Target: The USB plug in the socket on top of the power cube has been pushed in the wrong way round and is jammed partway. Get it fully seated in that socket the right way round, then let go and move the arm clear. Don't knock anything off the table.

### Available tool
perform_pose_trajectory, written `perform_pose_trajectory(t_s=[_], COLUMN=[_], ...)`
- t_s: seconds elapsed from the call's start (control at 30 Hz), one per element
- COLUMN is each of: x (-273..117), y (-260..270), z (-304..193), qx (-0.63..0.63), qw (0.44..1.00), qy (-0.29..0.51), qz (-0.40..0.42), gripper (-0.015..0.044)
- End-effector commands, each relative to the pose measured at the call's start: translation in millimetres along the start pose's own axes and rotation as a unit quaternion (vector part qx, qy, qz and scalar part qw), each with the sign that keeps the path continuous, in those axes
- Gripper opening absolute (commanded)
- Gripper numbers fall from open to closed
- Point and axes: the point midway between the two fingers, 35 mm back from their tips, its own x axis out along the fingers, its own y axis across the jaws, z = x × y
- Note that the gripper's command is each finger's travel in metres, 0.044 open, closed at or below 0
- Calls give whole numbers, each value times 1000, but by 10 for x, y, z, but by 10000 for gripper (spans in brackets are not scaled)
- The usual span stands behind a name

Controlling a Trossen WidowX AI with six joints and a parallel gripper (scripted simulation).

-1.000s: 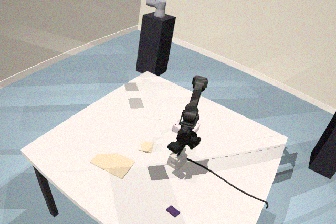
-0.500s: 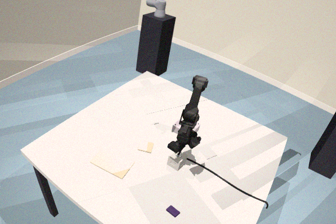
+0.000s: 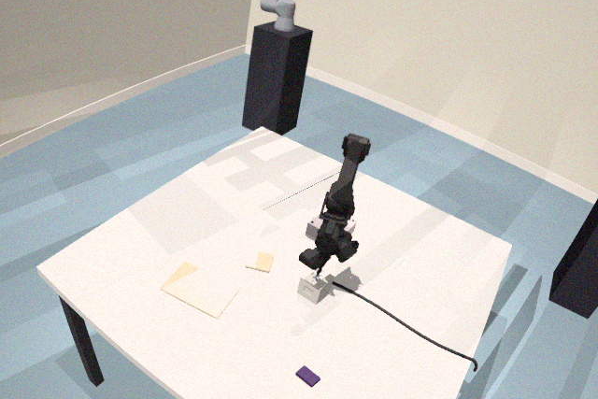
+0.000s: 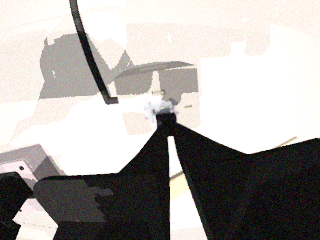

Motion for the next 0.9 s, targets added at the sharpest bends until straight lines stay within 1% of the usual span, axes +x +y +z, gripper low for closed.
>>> perform_pose_trajectory(t_s=[0.0,0.67,0.87], x=[-39,-156,-138], y=[-7,-5,-2], z=[3,2,0], qx=[0,0,44], qw=[1000,1000,999], qy=[-1,-1,0], qz=[-2,-2,0], gripper=[0,0,0])
